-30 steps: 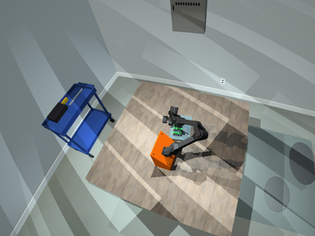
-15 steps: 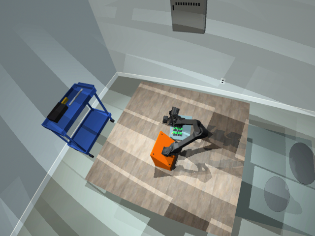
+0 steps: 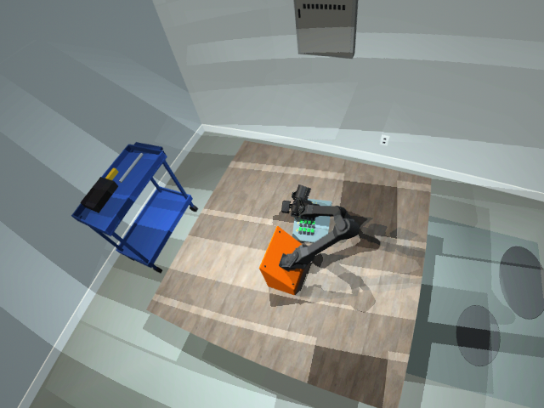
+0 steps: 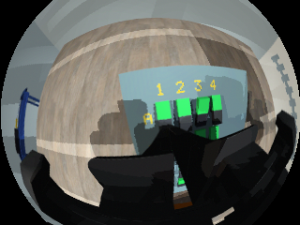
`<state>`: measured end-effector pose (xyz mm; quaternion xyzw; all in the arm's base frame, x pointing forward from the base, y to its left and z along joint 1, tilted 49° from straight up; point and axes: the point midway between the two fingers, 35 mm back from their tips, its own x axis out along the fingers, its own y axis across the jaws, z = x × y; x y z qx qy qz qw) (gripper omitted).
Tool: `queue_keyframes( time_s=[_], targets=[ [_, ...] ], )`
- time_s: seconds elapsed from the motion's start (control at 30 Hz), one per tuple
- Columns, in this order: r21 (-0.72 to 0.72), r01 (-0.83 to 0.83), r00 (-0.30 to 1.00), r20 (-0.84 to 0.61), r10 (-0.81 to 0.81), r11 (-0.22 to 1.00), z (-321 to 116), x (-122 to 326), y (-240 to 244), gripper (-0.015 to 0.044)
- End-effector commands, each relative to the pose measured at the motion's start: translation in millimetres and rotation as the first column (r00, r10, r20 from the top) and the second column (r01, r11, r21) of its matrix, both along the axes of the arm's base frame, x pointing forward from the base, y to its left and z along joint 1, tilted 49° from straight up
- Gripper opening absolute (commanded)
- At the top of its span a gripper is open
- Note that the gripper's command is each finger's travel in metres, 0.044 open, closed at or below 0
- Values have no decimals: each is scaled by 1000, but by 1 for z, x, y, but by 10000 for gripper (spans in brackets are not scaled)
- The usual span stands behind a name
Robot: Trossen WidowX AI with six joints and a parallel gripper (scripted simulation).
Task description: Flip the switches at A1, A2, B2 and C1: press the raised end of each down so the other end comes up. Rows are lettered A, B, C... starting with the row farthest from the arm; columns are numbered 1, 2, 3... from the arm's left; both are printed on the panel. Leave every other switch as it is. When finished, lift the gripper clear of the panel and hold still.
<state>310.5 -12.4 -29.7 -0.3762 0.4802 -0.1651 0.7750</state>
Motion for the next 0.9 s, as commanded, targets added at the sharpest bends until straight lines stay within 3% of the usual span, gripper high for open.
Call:
queue_keyframes(
  time_s=[0.0, 0.87],
  targets=[
    [1, -3, 1000, -4, 3, 1000, -1, 0, 0, 0],
    [1, -3, 1000, -4, 3, 1000, -3, 1, -2, 0]
  ],
)
